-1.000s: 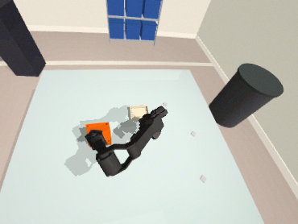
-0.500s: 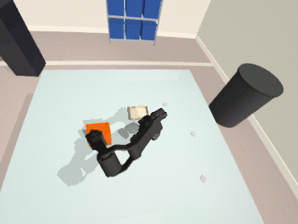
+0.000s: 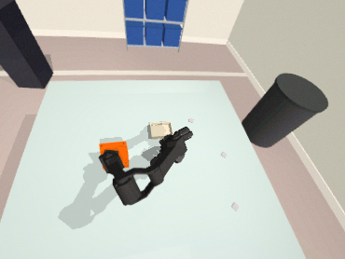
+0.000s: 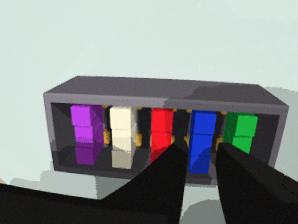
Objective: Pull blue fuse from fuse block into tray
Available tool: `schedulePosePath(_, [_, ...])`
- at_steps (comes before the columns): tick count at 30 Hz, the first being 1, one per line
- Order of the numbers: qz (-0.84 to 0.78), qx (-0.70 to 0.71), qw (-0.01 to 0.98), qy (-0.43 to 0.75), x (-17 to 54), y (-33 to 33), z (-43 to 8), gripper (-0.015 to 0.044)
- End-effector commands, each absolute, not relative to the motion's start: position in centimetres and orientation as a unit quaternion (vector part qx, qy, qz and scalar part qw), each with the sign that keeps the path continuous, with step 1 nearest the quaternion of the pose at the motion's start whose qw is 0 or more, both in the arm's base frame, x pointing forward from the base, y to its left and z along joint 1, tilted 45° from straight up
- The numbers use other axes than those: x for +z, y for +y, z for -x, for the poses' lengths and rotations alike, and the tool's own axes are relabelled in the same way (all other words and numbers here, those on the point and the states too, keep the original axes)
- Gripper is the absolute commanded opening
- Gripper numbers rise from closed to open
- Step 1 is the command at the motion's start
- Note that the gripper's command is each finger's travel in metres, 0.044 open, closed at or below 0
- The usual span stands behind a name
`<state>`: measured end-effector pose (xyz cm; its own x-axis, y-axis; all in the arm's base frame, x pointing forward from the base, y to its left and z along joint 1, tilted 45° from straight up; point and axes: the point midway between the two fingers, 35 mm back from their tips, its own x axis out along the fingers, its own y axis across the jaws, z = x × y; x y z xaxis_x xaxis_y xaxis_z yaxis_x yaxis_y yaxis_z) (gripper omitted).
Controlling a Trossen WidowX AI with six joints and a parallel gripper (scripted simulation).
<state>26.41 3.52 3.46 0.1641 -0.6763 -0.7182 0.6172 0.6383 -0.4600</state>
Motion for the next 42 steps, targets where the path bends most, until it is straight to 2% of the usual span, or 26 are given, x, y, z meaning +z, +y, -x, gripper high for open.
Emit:
schedulePosePath(1, [0.035, -0.424, 0.762, 0.488, 3.38, 3.37, -26.34, 0.0066])
schedulePosePath(27, [0.036, -0.424, 0.762, 0.487, 2.68, 2.68, -26.5, 0.0066])
schedulePosePath(37, [0.031, -0.424, 0.762, 0.488, 2.73, 2.8, -26.55, 0.0])
schedulePosePath(42, [0.031, -0.424, 0.762, 0.488, 2.75, 2.82, -26.54, 0.0])
